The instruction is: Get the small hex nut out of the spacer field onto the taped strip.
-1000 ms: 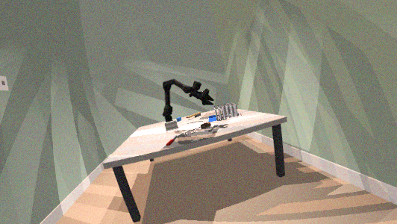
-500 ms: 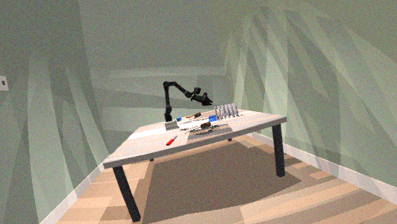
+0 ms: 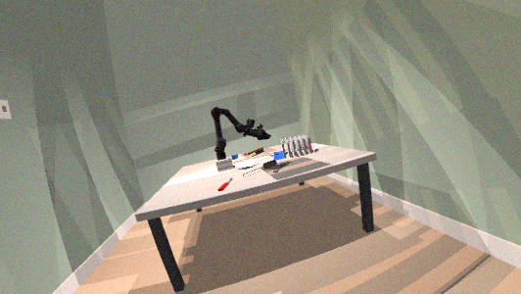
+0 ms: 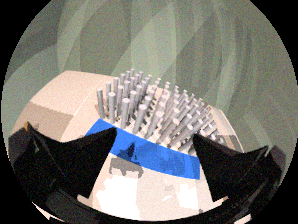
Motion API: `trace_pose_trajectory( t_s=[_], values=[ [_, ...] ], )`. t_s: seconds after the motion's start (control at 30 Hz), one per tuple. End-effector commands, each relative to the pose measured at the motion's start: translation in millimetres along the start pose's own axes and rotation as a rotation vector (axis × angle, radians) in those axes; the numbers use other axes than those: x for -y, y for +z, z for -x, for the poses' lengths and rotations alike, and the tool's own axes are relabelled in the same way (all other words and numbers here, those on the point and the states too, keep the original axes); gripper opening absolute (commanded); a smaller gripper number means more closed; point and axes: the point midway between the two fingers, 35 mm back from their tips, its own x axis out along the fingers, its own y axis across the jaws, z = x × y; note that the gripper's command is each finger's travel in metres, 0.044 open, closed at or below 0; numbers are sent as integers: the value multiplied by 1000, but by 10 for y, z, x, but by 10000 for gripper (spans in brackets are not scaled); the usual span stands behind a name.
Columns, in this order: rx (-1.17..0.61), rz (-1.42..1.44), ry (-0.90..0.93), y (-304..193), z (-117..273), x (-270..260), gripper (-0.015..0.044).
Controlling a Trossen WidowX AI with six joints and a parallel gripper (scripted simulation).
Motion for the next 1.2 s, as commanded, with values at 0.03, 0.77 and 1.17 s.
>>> trace_pose_trajectory(
  t_s=[0.03, 0.77, 1.17],
  values=[
    [1, -6, -3, -6, 8, -1, 440],
    [1, -6, -3, -6, 8, -1, 440],
    [-303, 175, -209, -196, -412, 949, 440]
  ],
)
